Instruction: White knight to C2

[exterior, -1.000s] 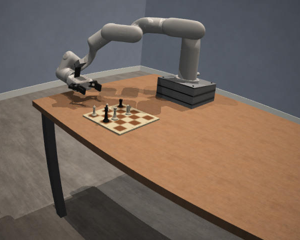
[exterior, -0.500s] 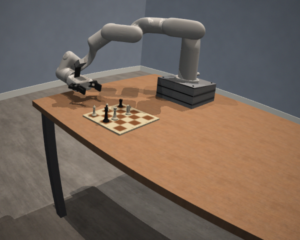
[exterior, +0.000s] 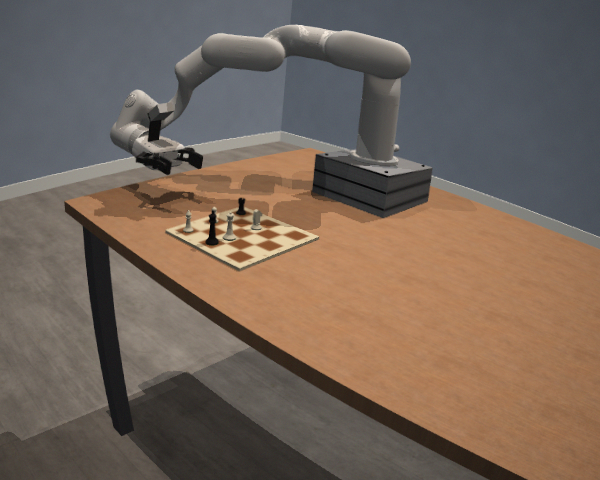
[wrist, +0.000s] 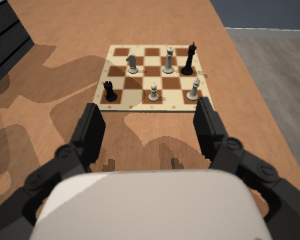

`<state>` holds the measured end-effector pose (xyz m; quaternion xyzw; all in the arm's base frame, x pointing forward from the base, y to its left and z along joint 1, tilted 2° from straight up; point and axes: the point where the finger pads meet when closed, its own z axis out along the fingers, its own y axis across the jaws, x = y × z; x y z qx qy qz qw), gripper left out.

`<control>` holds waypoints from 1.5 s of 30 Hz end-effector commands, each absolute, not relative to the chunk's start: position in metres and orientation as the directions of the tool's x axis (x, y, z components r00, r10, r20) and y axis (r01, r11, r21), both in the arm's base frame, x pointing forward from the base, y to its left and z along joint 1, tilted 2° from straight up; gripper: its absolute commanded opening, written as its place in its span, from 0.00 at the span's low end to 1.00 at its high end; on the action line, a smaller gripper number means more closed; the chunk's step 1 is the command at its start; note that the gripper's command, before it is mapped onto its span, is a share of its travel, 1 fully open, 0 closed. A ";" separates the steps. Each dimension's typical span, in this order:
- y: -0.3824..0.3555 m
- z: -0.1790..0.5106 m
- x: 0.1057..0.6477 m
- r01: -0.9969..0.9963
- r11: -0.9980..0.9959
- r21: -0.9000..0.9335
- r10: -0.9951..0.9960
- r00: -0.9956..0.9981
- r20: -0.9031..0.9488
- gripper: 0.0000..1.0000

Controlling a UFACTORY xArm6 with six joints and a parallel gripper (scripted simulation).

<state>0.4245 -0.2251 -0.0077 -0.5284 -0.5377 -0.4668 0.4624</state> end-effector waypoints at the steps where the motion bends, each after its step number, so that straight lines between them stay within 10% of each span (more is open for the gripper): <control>1: -0.226 0.018 0.426 1.000 0.001 0.015 0.142 -0.015 0.990 1.00; 27: -0.177 0.030 0.444 0.987 0.159 0.031 0.400 -0.094 0.912 1.00; 45: -0.109 0.023 0.428 0.795 0.602 0.074 0.621 -0.524 0.583 1.00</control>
